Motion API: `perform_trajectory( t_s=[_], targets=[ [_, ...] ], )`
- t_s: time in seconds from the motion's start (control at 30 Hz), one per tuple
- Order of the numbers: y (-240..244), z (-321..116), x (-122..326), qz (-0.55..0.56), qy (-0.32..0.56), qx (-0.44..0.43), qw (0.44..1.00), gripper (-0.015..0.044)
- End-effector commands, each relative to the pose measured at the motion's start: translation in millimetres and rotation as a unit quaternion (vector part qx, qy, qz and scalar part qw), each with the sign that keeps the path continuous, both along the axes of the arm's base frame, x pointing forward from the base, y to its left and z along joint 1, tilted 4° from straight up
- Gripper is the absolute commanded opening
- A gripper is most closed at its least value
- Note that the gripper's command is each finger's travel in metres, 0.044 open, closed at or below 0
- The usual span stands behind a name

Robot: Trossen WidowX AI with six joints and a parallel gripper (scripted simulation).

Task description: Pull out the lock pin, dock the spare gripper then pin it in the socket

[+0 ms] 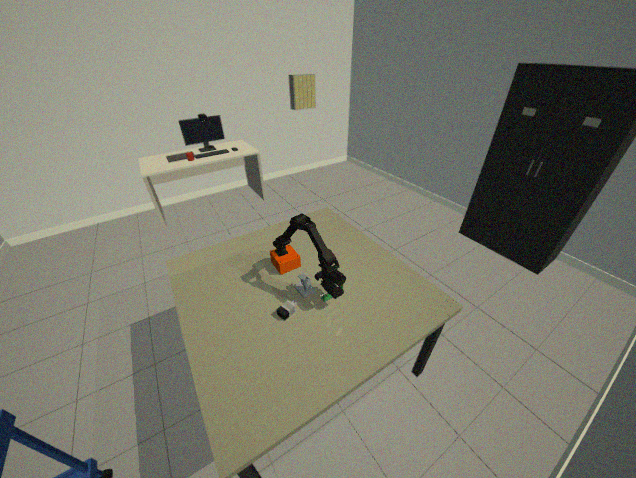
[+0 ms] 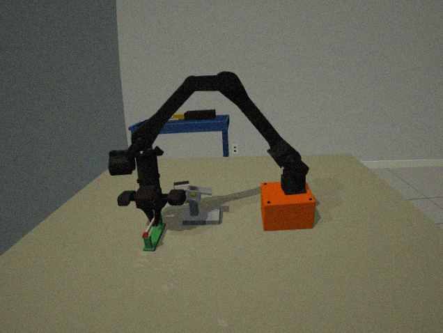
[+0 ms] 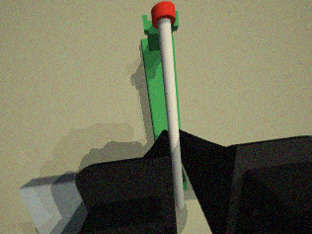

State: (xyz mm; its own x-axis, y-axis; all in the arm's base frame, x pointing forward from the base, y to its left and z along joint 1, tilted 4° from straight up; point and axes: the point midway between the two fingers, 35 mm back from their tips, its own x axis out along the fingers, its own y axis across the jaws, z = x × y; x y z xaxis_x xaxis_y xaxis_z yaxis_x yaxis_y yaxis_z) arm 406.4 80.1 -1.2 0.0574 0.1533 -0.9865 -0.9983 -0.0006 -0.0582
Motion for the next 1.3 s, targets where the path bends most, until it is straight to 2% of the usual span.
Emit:
perform_trajectory(
  t_s=[0.0,0.1,0.5,0.67,1.27],
  targets=[
    [0.0,0.0,0.0,0.0,0.0,0.0,1.0,0.0],
    [0.0,0.0,0.0,0.0,0.0,0.0,1.0,0.0],
    [0.0,0.0,0.0,0.0,0.0,0.0,1.0,0.0315],
    [-0.9,13.8,-2.7,0.0,0.003,0.0,1.0,0.044],
    [-4.3,53.5,-16.9,-0.002,0.023,-0.003,1.0,0.044]
  ],
)
